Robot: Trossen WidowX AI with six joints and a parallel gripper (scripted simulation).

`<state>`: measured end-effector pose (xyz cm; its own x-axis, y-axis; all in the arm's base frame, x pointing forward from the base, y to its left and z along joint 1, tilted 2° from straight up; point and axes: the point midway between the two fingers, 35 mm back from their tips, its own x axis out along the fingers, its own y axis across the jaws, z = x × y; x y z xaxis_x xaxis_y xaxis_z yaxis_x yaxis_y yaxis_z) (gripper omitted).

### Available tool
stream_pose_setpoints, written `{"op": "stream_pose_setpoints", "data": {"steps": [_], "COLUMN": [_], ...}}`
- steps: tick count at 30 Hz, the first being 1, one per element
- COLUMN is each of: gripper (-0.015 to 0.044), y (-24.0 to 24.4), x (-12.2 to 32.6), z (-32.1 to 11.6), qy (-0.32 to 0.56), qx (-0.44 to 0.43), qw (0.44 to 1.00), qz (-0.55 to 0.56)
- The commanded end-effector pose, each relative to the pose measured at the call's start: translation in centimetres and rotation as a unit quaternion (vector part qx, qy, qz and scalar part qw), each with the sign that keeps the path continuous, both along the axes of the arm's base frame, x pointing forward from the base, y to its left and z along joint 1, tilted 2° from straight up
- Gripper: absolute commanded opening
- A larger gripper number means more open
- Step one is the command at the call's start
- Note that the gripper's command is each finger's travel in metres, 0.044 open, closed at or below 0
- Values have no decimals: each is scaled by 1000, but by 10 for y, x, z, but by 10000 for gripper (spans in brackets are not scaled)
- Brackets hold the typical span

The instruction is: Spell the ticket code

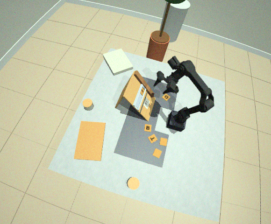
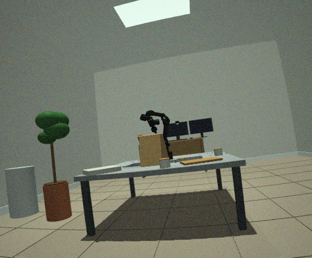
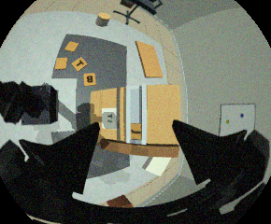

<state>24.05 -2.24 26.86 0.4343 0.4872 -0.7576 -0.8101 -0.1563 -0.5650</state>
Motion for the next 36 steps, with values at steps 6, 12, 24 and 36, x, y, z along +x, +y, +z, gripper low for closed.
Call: {"op": "stream_pose_setpoints", "data": {"steps": [6, 12, 24, 36], "gripper": [340, 340, 340, 340], "y": [45, 101, 195, 241], "x": [15, 12, -40, -109], "z": [-47, -99, -192, -254], "qy": [130, 246, 342, 322], "qx": [22, -6, -94, -110], "qw": [990, 965, 902, 855], "qz": [-39, -89, -245, -392]}}
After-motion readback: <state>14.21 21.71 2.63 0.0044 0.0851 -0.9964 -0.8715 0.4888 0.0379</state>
